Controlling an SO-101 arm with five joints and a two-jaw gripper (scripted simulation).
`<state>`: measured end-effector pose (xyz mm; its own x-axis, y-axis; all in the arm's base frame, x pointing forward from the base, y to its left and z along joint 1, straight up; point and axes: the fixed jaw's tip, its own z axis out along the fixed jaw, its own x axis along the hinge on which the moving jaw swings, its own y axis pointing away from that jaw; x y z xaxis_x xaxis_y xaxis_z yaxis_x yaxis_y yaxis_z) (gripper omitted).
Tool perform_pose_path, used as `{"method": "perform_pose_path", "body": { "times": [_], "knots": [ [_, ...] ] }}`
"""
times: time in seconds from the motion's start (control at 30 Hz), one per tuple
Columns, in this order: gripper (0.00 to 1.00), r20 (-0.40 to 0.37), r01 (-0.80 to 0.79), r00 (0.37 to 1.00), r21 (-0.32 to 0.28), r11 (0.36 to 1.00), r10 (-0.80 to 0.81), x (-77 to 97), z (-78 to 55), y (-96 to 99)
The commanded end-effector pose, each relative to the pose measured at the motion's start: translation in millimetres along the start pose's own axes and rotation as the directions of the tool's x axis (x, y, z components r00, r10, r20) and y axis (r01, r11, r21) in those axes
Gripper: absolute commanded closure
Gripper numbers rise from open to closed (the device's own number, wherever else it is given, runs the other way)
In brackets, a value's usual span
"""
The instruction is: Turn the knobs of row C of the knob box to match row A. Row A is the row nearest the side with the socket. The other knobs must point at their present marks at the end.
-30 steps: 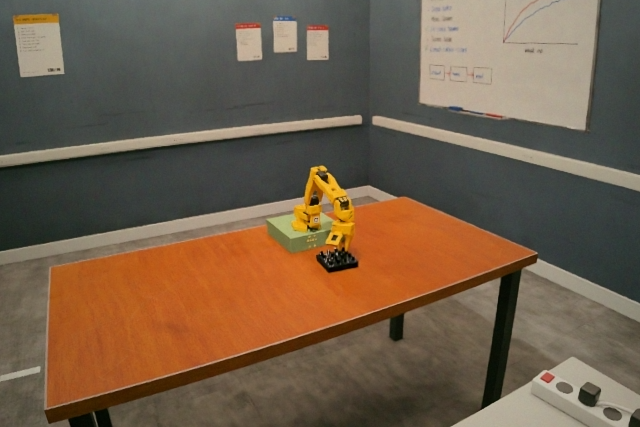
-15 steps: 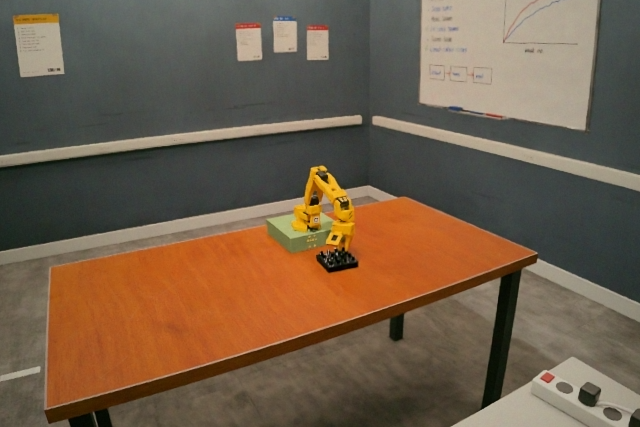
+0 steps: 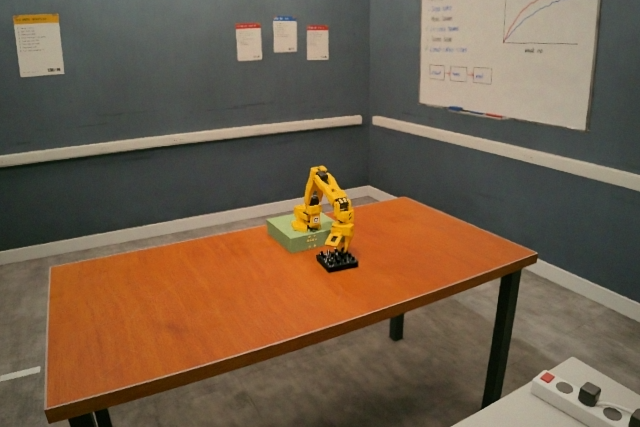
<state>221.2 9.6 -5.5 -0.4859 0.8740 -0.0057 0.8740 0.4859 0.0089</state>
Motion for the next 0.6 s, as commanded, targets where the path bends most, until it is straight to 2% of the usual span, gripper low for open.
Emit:
{"method": "perform_pose_path", "body": {
  "times": [0.0,0.57],
  "knots": [
    [0.9,-0.005,-0.014,1.0,0.008,1.0,0.014,0.5,4.4,-4.0],
    [0.9,-0.005,-0.014,1.0,0.008,1.0,0.014,-0.6,2.7,-3.5]
  ]
}}
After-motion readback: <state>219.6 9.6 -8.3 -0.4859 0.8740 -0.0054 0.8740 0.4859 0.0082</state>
